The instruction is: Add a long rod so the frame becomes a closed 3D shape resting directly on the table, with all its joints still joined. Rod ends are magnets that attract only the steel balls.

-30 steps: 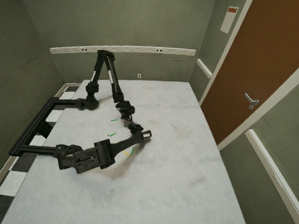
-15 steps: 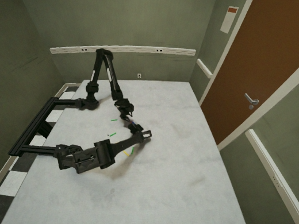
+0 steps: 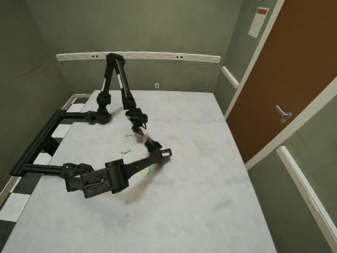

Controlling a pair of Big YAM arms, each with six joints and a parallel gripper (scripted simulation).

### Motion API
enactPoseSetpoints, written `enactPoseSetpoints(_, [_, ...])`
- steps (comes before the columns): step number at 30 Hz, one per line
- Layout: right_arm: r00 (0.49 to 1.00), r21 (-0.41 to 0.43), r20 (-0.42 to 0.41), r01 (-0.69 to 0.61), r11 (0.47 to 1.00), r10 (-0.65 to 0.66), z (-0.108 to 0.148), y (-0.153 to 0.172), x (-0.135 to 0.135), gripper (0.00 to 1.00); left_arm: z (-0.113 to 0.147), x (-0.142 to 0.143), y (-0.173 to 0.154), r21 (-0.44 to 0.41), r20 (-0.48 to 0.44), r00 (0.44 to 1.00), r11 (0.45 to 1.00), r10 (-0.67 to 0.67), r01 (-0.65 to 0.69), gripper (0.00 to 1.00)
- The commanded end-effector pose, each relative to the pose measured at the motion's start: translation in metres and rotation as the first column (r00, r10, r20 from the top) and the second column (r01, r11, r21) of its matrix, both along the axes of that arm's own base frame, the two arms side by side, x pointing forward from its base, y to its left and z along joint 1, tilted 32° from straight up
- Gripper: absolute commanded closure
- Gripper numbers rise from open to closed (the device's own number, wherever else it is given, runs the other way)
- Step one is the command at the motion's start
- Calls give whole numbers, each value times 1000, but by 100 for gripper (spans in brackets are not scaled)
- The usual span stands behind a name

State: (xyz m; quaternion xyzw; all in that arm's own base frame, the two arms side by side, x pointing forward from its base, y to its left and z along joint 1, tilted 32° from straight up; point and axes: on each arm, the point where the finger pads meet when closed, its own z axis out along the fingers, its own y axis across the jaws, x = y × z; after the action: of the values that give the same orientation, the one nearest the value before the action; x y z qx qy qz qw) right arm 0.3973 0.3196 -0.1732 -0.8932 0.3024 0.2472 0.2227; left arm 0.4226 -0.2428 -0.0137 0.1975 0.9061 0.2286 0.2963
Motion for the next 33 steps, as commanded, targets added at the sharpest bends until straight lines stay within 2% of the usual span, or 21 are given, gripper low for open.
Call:
enactPoseSetpoints(1, [999, 21, 35, 5, 1000, -6, 21, -5, 19, 85, 1, 4, 0, -6, 3, 1000, 1000, 18, -18, 36])
enactPoseSetpoints(8, [999, 11, 32, 26, 1000, -27, 45, -28, 22, 85, 1, 4, 0, -6, 3, 1000, 1000, 18, -18, 36])
enactPoseSetpoints(9, [999, 10, 28, 40, 999, -40, 46, -29, 22, 85, 0, 16, 0, 3, 6, 1000, 1000, 10, -10, 25])
enactPoseSetpoints(11, [997, 10, 28, 77, 997, -78, 50, -31, 25, 85, 1, 21, -2, 14, 6, 1000, 1000, -25, 25, 2])
enactPoseSetpoints(14, [984, 13, 23, 174, 985, -175, 66, -46, 26, 85, 0, 31, -3, 40, -7, 995, 994, -97, 97, 0])
enactPoseSetpoints(16, [984, 13, 23, 174, 985, -175, 66, -46, 26, 85, 0, 31, -3, 40, -7, 995, 994, -97, 97, 0])
enactPoseSetpoints(17, [973, 15, 23, 229, 973, -229, 76, -55, 27, 85, -1, 36, -3, 43, -11, 993, 992, -121, 121, 0])
enactPoseSetpoints(20, [917, 39, 41, 396, 917, -397, 114, -90, 27, 85, -4, 49, -3, 35, -14, 984, 984, -177, 177, 0])
enactPoseSetpoints(25, [818, 83, 66, 566, 820, -572, 162, -134, 26, 85, -6, 60, -4, 15, -13, 978, 978, -208, 209, 0])
enactPoseSetpoints(31, [621, 143, 77, 767, 626, -780, 226, -193, 26, 85, -8, 63, -9, -2, -10, 973, 973, -229, 229, 0])
enactPoseSetpoints(33, [621, 143, 77, 767, 626, -780, 226, -193, 26, 85, -8, 63, -9, -2, -10, 973, 973, -229, 229, 0])
